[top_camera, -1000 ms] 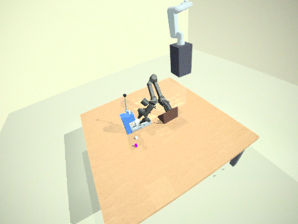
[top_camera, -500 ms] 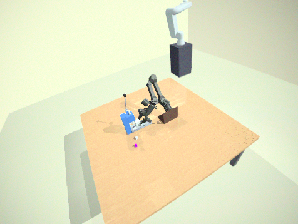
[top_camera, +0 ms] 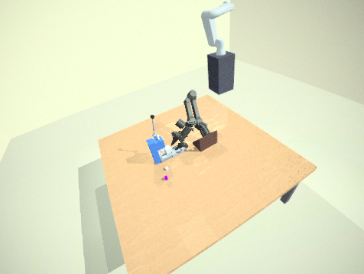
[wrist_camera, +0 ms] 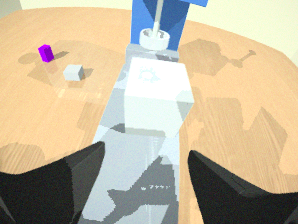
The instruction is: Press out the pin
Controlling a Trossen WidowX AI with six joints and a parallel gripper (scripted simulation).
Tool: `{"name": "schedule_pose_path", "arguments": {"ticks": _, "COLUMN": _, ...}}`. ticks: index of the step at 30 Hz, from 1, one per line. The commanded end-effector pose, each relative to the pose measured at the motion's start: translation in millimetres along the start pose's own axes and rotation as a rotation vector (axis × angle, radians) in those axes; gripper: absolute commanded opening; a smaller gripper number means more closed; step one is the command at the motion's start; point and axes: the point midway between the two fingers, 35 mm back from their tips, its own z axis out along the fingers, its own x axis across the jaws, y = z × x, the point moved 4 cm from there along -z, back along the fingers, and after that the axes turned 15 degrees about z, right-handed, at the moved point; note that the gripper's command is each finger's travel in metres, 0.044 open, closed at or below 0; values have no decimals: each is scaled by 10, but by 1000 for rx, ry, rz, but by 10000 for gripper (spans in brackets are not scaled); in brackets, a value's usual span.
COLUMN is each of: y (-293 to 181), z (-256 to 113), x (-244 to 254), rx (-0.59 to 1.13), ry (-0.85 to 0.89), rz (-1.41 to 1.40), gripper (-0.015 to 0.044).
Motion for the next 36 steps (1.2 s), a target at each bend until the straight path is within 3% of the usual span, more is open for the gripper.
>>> {"name": "schedule_pose_path", "arguments": {"ticks": 1, "y": -11, "z": -17, "x": -4, "rx": 0, "ry": 1, "rz": -2, "gripper": 300}}
{"name": "schedule_pose_path", "arguments": {"ticks": 14, "y": -15, "z": -23, "x": -4, "rx": 0, "ry": 1, "rz": -2, "gripper": 300}}
{"name": "schedule_pose_path", "arguments": {"ticks": 24, "y": -14, "z": -21, "x": -4, "rx": -1, "ry": 1, "rz": -2, "gripper": 37}}
{"name": "schedule_pose_path", "arguments": {"ticks": 36, "y": -14, "z": -21, "x": -4, "rx": -1, "ry": 1, "rz": -2, "gripper": 30}}
